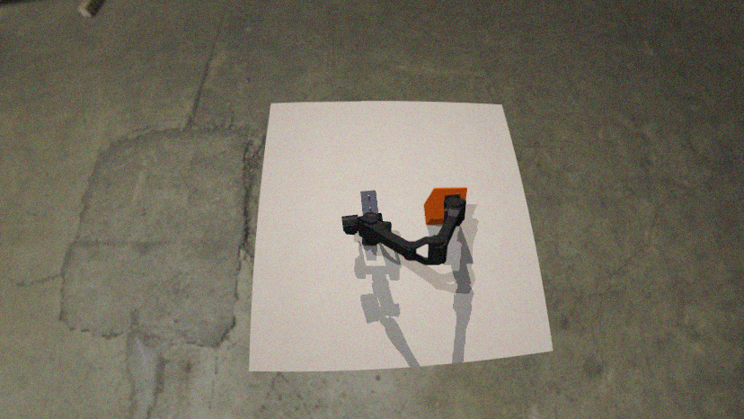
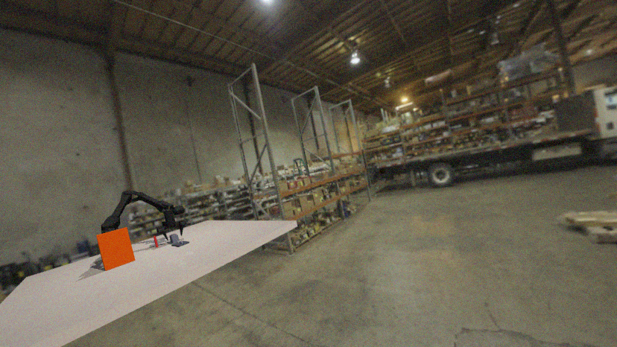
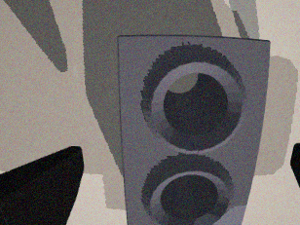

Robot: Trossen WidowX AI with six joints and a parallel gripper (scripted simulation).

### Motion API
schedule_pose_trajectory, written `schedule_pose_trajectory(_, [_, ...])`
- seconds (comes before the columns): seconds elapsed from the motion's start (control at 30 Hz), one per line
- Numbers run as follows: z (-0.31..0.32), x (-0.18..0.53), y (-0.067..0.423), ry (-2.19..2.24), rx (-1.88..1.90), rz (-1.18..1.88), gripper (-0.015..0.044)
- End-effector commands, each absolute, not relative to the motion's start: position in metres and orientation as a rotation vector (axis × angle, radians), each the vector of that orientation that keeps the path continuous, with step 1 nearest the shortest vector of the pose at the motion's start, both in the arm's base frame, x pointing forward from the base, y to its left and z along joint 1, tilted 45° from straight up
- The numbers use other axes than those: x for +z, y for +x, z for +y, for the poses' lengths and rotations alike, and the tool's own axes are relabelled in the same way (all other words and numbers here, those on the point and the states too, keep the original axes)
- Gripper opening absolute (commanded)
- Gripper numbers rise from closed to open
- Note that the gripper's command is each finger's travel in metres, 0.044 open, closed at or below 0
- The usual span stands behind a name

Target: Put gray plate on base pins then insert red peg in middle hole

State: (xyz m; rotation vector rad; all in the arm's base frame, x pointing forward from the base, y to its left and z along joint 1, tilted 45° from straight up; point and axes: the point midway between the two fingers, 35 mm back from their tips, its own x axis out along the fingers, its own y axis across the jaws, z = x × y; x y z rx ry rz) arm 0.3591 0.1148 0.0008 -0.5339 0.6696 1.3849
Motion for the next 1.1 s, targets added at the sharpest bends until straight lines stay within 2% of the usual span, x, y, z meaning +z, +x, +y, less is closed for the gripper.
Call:
schedule_pose_trajectory(0.0, [0.1217, -0.0080, 0.3560, -0.524, 1.392, 0.682, 0.0440])
schedule_pose_trajectory(0.23, [0.1269, -0.0127, 0.3558, -0.523, 1.393, 0.681, 0.0440])
schedule_pose_trajectory(0.63, [0.1269, -0.0127, 0.3558, -0.523, 1.393, 0.681, 0.0125])
schedule_pose_trajectory(1.03, [0.1269, -0.0127, 0.3558, -0.523, 1.393, 0.681, 0.0045])
schedule_pose_trajectory(1.07, [0.1269, -0.0127, 0.3558, -0.523, 1.393, 0.681, 0.0019])
